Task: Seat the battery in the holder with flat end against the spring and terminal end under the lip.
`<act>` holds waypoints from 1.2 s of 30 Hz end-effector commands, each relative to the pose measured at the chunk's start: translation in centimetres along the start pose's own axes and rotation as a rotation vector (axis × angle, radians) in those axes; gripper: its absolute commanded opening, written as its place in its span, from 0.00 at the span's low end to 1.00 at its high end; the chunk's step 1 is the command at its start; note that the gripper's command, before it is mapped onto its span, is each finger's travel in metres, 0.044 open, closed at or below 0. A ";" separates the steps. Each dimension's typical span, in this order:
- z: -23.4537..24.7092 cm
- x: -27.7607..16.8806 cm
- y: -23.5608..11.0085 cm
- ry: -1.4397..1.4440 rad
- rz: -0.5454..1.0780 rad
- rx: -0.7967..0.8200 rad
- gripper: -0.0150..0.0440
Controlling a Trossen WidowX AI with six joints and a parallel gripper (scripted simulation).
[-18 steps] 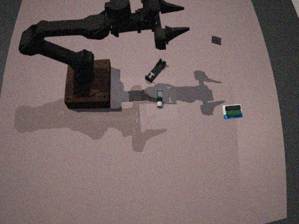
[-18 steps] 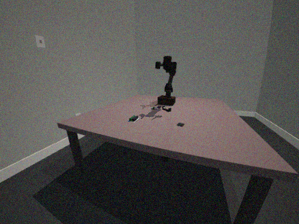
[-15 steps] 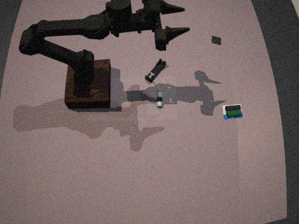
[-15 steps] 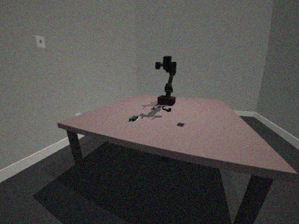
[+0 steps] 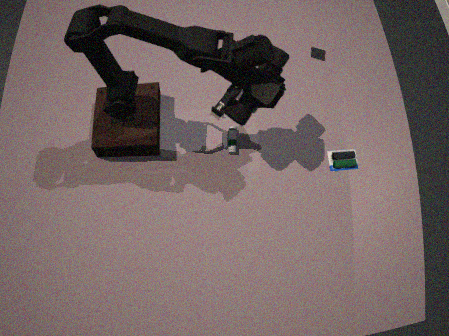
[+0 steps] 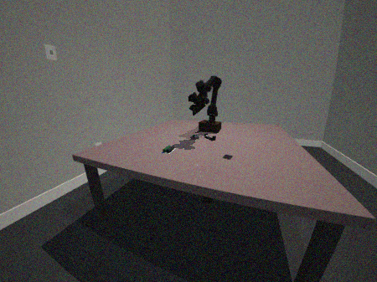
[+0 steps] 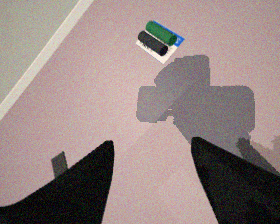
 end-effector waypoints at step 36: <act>-10.1 -10.6 7.5 0.778 0.528 -0.602 0.64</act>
Point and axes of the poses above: the point midway between the two fingers, 35 mm back from their tips, its own y axis out along the fingers, its own z axis across the jaws, x = y × z, the point moved 2 cm from there along -y, back along the fingers, and after that the axes turned 14 degrees about -y, right-handed, at the moved point
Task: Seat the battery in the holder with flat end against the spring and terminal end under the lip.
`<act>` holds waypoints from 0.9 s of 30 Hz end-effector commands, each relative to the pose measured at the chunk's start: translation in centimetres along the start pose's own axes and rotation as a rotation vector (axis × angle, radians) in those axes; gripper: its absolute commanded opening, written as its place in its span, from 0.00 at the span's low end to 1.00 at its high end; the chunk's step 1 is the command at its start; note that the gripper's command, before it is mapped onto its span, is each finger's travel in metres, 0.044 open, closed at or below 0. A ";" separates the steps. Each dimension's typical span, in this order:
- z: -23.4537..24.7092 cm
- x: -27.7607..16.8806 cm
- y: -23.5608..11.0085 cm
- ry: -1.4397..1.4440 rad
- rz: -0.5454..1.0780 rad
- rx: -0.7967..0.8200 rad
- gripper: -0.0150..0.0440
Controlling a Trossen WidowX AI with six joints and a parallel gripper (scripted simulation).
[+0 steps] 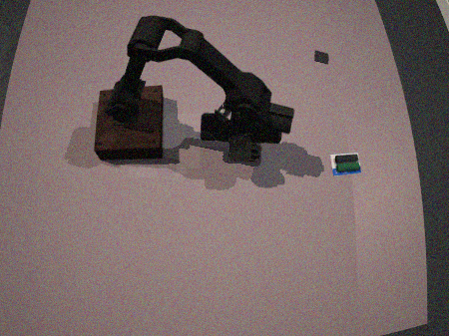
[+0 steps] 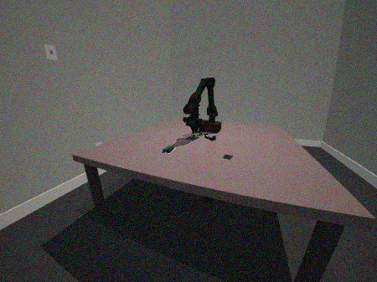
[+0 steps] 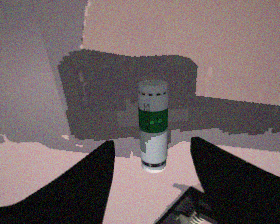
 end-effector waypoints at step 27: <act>-0.2 -0.2 3.4 0.005 0.007 -0.006 0.37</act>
Point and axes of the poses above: the point midway between the two fingers, 35 mm back from their tips, its own y axis out along the fingers, its own z axis across the jaws, x = y × z, the point moved 2 cm from there along -y, back along the fingers, and after that the axes turned 14 degrees about -y, right-handed, at the moved point
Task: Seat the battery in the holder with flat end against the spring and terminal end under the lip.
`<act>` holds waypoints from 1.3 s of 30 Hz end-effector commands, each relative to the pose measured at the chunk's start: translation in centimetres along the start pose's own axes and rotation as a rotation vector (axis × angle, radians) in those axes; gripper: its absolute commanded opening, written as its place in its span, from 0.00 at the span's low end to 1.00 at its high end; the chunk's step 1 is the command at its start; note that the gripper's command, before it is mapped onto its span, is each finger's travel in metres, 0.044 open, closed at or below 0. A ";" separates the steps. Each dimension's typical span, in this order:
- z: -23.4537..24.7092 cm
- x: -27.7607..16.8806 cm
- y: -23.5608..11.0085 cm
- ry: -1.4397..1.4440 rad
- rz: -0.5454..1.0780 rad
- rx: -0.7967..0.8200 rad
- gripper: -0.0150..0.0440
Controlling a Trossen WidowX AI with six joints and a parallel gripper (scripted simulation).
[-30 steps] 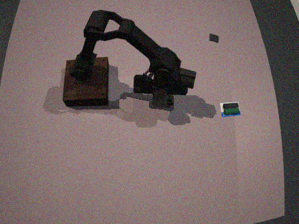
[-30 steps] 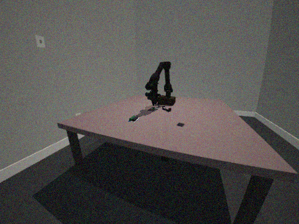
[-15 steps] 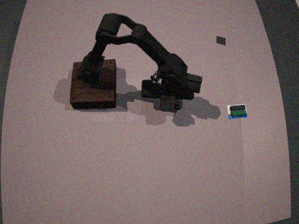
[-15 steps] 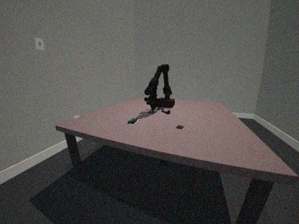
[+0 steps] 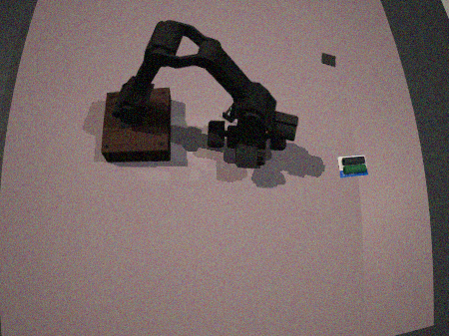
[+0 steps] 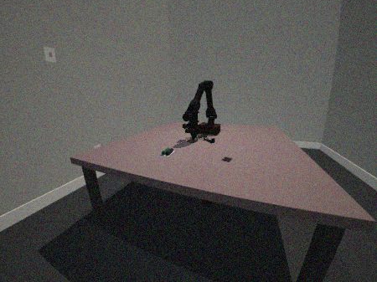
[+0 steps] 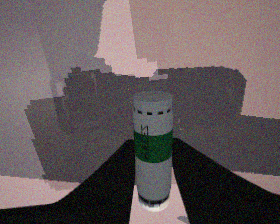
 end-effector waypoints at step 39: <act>1.5 -10.5 -7.4 0.543 0.018 -0.009 0.36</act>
Point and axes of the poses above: the point midway between the two fingers, 35 mm back from their tips, its own y axis out along the fingers, its own z axis across the jaws, x = y × z, the point moved 2 cm from there along -y, back along the fingers, and after that the axes turned 14 degrees about -y, right-handed, at the moved point
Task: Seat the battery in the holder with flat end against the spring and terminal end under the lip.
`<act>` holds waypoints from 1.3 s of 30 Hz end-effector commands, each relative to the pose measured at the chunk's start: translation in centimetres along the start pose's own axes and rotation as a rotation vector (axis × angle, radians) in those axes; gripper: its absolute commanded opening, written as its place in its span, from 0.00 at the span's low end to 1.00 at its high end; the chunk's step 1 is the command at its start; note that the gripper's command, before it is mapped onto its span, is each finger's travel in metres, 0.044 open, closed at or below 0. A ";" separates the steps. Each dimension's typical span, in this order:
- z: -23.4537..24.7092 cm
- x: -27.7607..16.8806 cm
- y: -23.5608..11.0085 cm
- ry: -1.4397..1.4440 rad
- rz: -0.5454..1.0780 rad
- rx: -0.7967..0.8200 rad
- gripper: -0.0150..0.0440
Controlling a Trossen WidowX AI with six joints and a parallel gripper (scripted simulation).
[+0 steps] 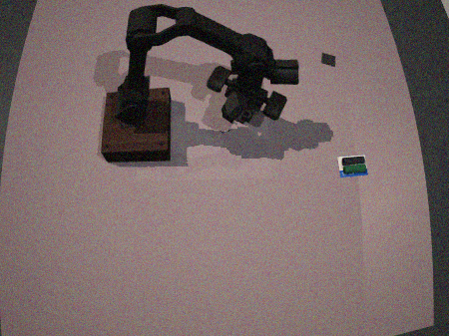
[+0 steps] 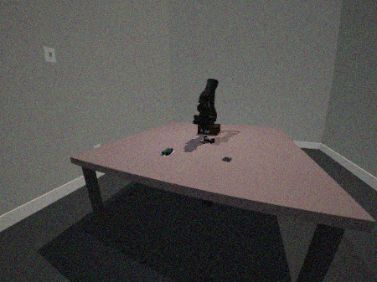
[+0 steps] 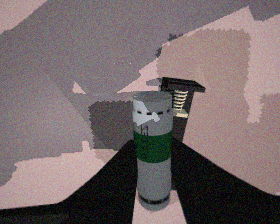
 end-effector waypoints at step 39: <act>-1.5 -2.7 3.6 0.165 0.307 0.082 0.36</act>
Point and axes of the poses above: the point midway between the two fingers, 35 mm back from their tips, its own y axis out along the fingers, its own z axis across the jaws, x = y × z, the point moved 2 cm from there along -y, back along the fingers, and after that the axes turned 14 degrees about -y, right-handed, at the moved point
